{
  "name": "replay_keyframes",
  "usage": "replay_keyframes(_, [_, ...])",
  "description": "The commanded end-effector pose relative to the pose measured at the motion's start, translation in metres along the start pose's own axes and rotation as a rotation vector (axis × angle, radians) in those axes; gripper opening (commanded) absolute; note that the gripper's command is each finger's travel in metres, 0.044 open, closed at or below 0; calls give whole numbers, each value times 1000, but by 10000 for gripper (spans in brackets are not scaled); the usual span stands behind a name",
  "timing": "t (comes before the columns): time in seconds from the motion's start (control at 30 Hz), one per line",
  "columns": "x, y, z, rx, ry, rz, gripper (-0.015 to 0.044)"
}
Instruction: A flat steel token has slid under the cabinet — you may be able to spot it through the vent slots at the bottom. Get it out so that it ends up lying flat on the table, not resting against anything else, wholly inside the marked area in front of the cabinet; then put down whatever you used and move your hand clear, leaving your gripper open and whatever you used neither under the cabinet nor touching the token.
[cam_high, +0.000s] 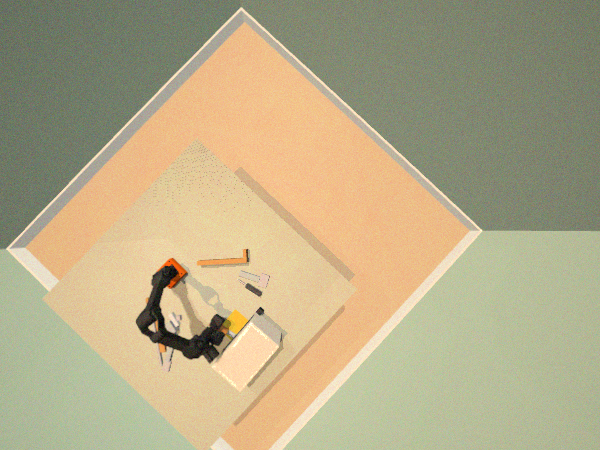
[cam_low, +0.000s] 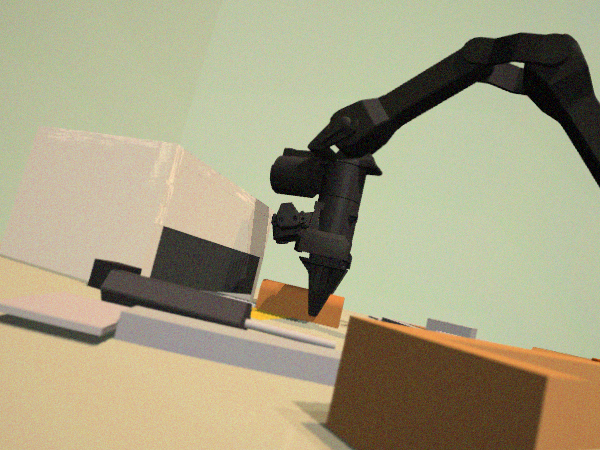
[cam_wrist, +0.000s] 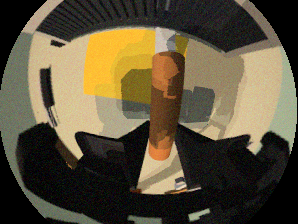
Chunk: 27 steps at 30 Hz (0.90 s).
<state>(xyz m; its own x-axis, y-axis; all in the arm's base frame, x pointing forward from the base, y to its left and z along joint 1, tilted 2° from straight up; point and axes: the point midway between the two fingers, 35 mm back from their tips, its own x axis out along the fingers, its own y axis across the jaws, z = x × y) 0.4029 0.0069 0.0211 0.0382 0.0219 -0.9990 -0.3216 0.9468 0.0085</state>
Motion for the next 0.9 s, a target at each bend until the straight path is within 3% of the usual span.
replay_keyframes(0.0, [1, 1, -5, -3, 3, 7, 0])
replay_keyframes(0.87, [1, 0, -30, -3, 5, 6, 0])
